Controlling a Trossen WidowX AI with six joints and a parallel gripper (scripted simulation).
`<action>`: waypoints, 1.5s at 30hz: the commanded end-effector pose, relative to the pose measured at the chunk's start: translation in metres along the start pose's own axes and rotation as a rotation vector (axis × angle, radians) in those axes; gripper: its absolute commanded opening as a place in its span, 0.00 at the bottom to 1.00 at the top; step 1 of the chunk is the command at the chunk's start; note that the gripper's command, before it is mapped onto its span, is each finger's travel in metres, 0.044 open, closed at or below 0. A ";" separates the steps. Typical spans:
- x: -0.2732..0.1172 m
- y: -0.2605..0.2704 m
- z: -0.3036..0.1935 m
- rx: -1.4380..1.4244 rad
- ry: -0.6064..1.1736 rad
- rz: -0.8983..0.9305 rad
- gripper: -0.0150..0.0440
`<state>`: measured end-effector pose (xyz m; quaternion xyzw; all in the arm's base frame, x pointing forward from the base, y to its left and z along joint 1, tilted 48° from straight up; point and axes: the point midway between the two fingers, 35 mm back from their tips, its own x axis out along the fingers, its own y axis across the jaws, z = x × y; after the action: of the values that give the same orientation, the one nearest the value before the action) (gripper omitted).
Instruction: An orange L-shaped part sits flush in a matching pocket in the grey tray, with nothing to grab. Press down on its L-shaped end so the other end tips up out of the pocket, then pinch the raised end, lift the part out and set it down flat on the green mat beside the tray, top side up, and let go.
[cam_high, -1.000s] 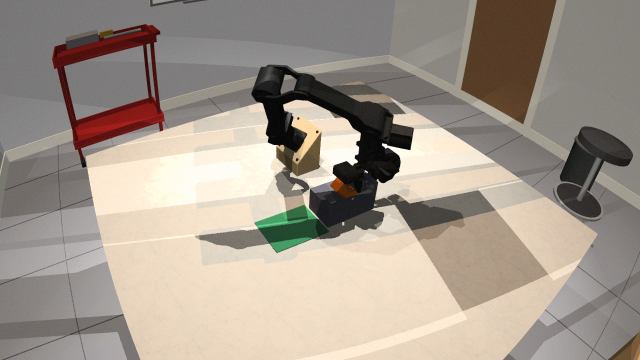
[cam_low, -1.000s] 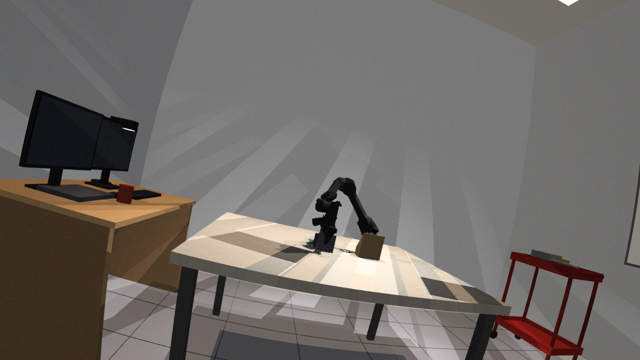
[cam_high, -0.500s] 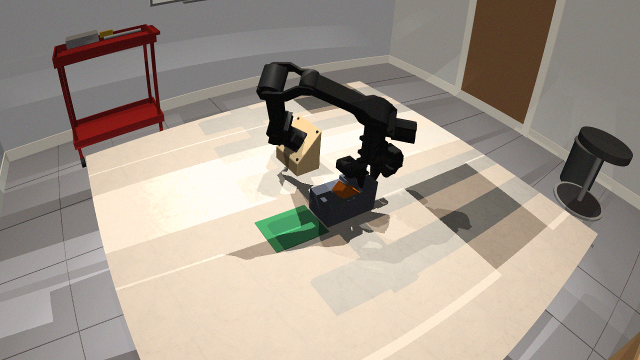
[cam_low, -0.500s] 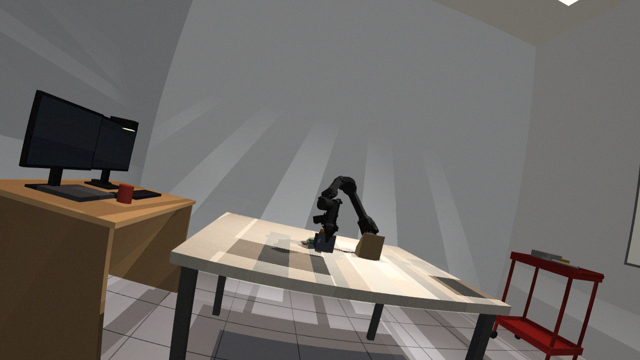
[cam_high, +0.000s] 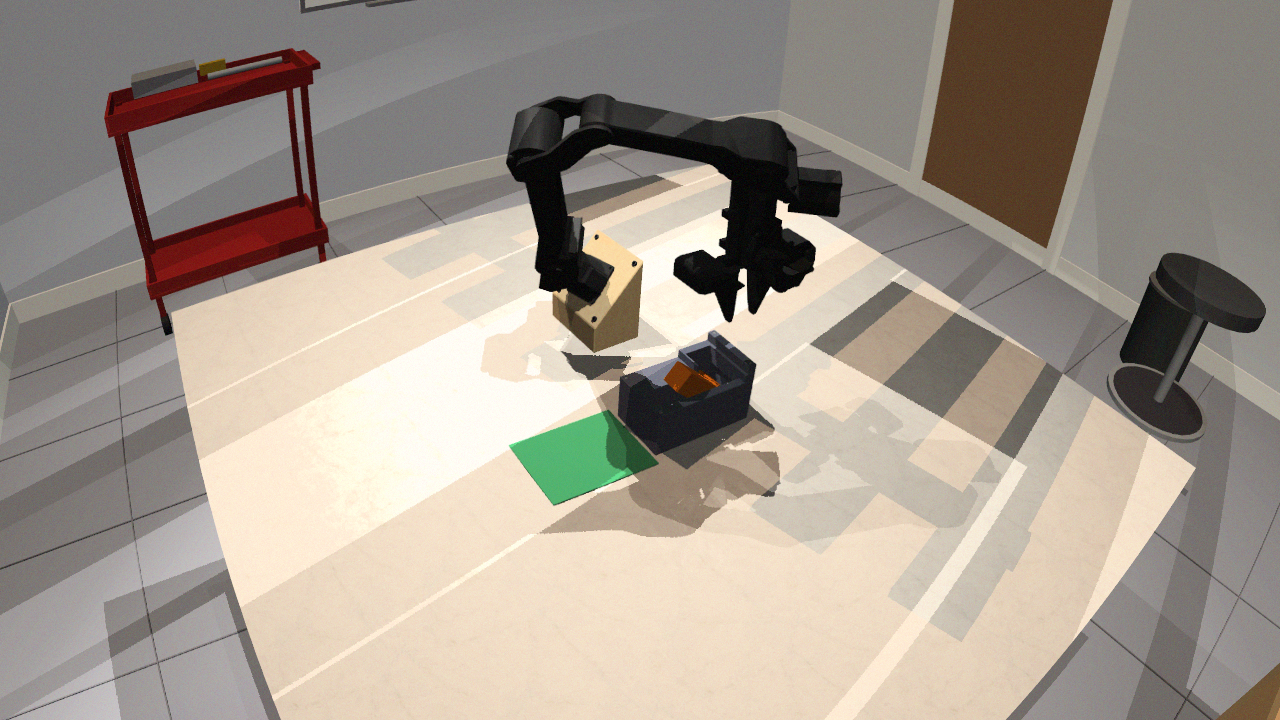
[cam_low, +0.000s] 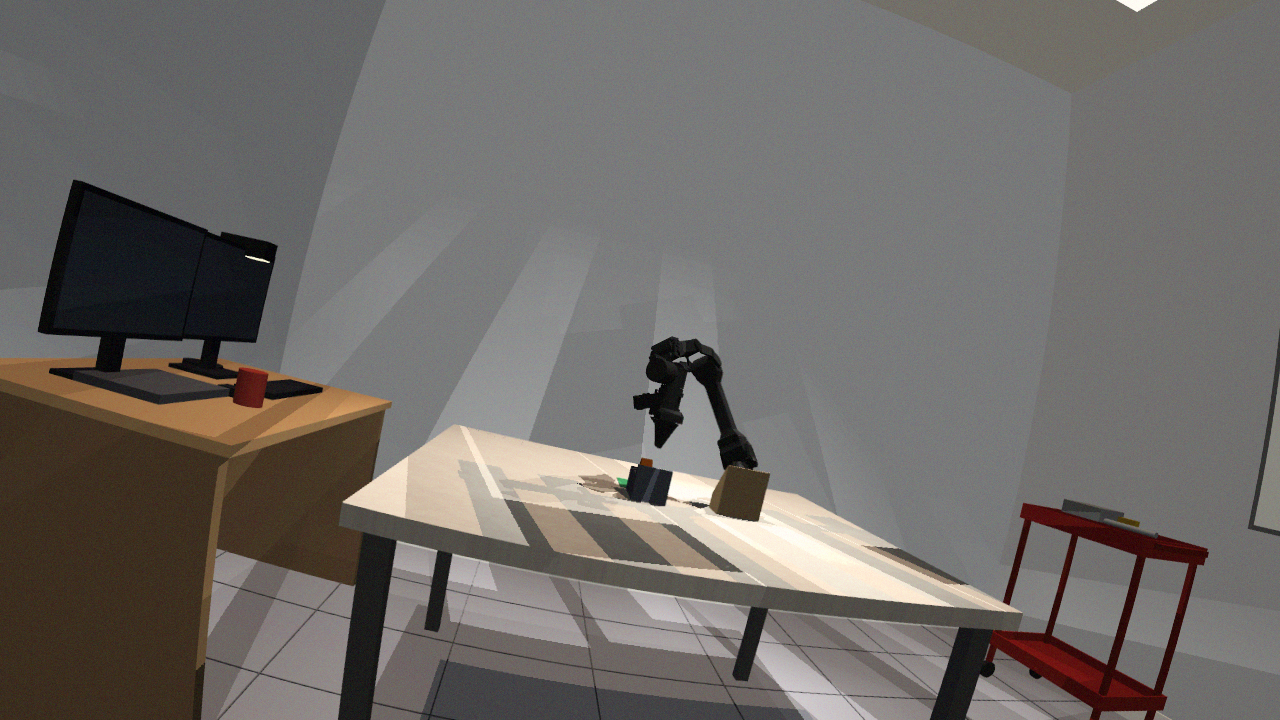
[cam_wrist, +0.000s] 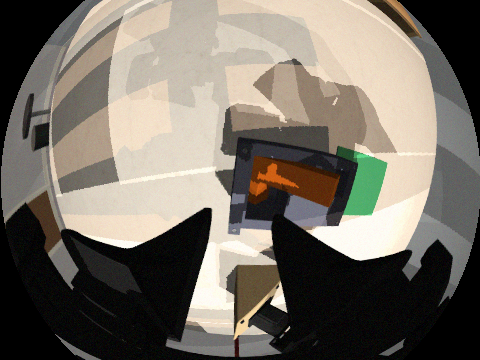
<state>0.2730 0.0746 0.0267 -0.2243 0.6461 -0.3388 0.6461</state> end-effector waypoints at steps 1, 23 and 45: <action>0.001 0.000 0.000 -0.005 -0.001 -0.001 0.56; 0.000 -0.004 0.001 -0.093 0.000 -0.001 0.69; -0.004 -0.077 0.009 -1.573 0.025 0.005 0.73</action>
<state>0.2730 0.0399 0.0675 -0.5284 0.7340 0.0596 0.4224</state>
